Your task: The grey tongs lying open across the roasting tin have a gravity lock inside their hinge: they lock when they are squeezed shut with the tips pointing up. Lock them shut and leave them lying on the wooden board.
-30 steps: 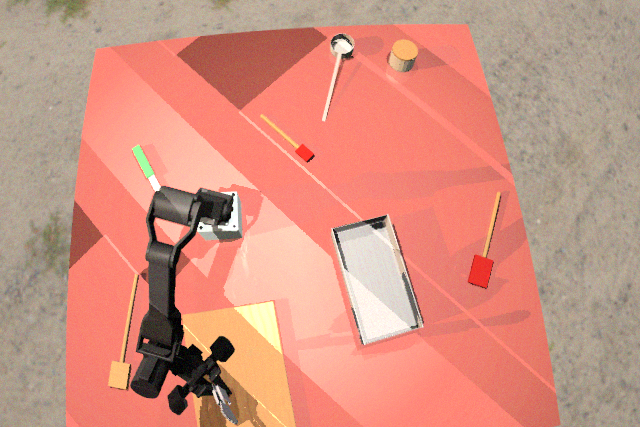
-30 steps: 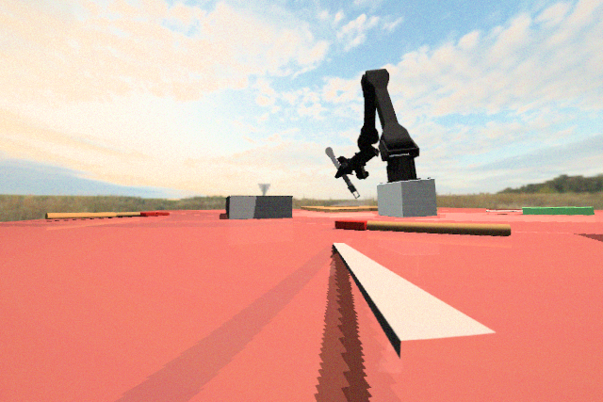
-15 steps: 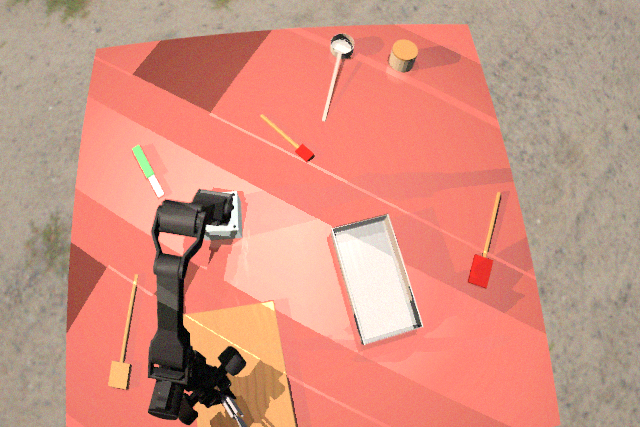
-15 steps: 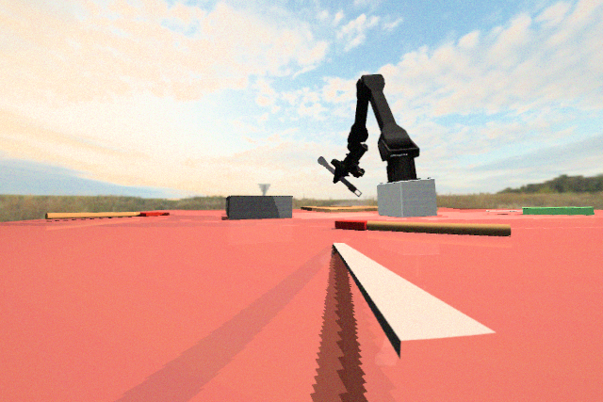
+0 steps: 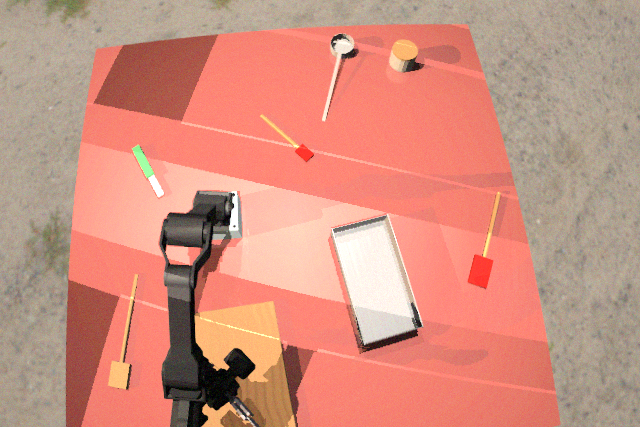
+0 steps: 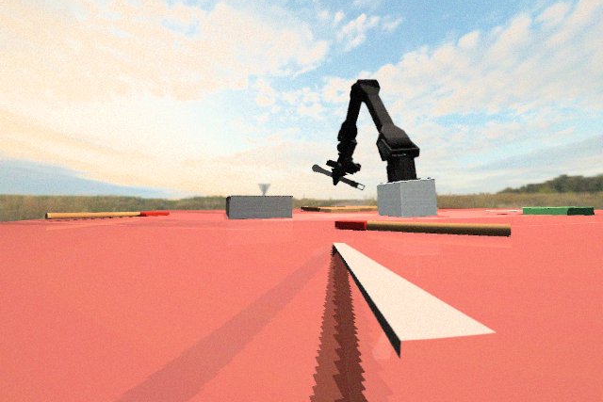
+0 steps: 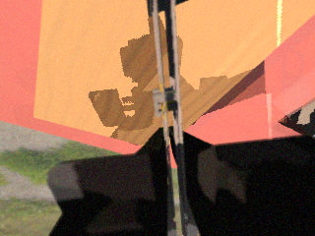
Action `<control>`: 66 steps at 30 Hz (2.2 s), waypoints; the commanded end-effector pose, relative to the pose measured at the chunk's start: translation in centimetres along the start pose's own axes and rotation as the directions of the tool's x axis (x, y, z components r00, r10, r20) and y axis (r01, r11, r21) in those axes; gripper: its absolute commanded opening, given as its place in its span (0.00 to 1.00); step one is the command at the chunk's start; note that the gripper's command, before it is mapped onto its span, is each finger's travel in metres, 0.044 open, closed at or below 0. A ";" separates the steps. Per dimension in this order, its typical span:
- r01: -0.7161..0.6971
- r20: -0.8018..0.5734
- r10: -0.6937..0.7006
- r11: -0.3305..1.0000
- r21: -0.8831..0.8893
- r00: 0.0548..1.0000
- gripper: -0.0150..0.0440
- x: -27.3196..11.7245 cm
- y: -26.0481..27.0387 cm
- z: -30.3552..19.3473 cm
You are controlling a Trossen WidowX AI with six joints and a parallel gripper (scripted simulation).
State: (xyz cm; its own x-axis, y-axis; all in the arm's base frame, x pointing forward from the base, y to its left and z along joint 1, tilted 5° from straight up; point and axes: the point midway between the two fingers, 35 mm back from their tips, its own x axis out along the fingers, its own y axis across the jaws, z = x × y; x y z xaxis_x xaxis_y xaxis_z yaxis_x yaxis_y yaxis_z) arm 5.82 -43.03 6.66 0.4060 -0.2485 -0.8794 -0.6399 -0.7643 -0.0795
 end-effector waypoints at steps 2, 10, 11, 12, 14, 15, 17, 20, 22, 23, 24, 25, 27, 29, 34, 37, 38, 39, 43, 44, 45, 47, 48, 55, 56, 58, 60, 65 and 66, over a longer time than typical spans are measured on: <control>-0.006 0.107 0.009 1.000 -0.027 0.994 0.00 -0.3 -0.3 -0.1; -0.004 0.274 0.022 0.998 -0.068 0.962 0.00 -1.0 -1.1 0.1; -0.003 0.294 0.025 0.997 -0.074 0.955 0.00 -1.2 -1.3 0.2; -0.002 0.314 0.027 0.997 -0.080 0.949 0.00 -1.3 -1.4 0.2; 0.001 0.355 0.033 0.996 -0.093 0.934 0.00 -1.6 -1.6 0.3; 0.002 0.375 0.036 0.995 -0.100 0.927 0.00 -1.8 -1.7 0.3; 0.005 0.400 0.040 0.994 -0.110 0.916 0.00 -2.0 -1.9 0.3; 0.005 0.403 0.040 0.994 -0.111 0.914 0.00 -2.0 -1.9 0.3; 0.005 0.403 0.040 0.994 -0.111 0.914 0.00 -2.0 -1.9 0.3; 0.005 0.403 0.040 0.994 -0.111 0.914 0.00 -2.0 -1.9 0.3; 0.005 0.403 0.040 0.994 -0.111 0.914 0.00 -2.0 -1.9 0.3; 0.005 0.403 0.040 0.994 -0.111 0.914 0.00 -2.0 -1.9 0.3; 0.005 0.403 0.040 0.994 -0.111 0.914 0.00 -2.0 -1.9 0.3; 0.005 0.403 0.040 0.994 -0.111 0.914 0.00 -1.9 -1.9 0.4; 0.005 0.403 0.040 0.994 -0.111 0.914 0.00 -1.2 -1.8 0.6; 0.005 0.403 0.040 0.994 -0.110 0.914 0.00 -0.7 -1.7 0.8; 0.005 0.403 0.040 0.994 -0.110 0.914 0.00 -0.6 -1.7 0.8; 0.005 0.403 0.040 0.994 -0.110 0.914 0.00 -0.4 -1.7 0.9; 0.006 0.403 0.040 0.994 -0.110 0.914 0.00 0.2 -1.6 1.1; 0.006 0.403 0.039 0.994 -0.110 0.914 0.00 0.3 -1.6 1.2; 0.006 0.403 0.039 0.994 -0.110 0.914 0.00 0.5 -1.6 1.2; 0.006 0.403 0.039 0.994 -0.110 0.914 0.00 0.8 -1.6 1.4; 0.006 0.403 0.039 0.994 -0.110 0.914 0.00 0.9 -1.6 1.4; 0.006 0.403 0.039 0.994 -0.109 0.914 0.00 2.0 -1.5 1.9; 0.006 0.403 0.039 0.994 -0.109 0.914 0.00 2.1 -1.5 1.9; 0.006 0.403 0.038 0.994 -0.109 0.914 0.00 2.4 -1.5 2.1; 0.006 0.403 0.038 0.994 -0.109 0.915 0.00 2.7 -1.5 2.2; 0.007 0.403 0.038 0.994 -0.108 0.915 0.00 3.5 -1.5 2.6; 0.007 0.403 0.038 0.994 -0.108 0.915 0.00 3.6 -1.5 2.6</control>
State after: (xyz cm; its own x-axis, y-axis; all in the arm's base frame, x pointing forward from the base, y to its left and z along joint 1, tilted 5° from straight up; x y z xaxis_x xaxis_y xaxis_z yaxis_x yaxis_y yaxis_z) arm 6.49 -41.18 2.93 0.0855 -0.0143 -0.9962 -0.5582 -0.8289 -0.0360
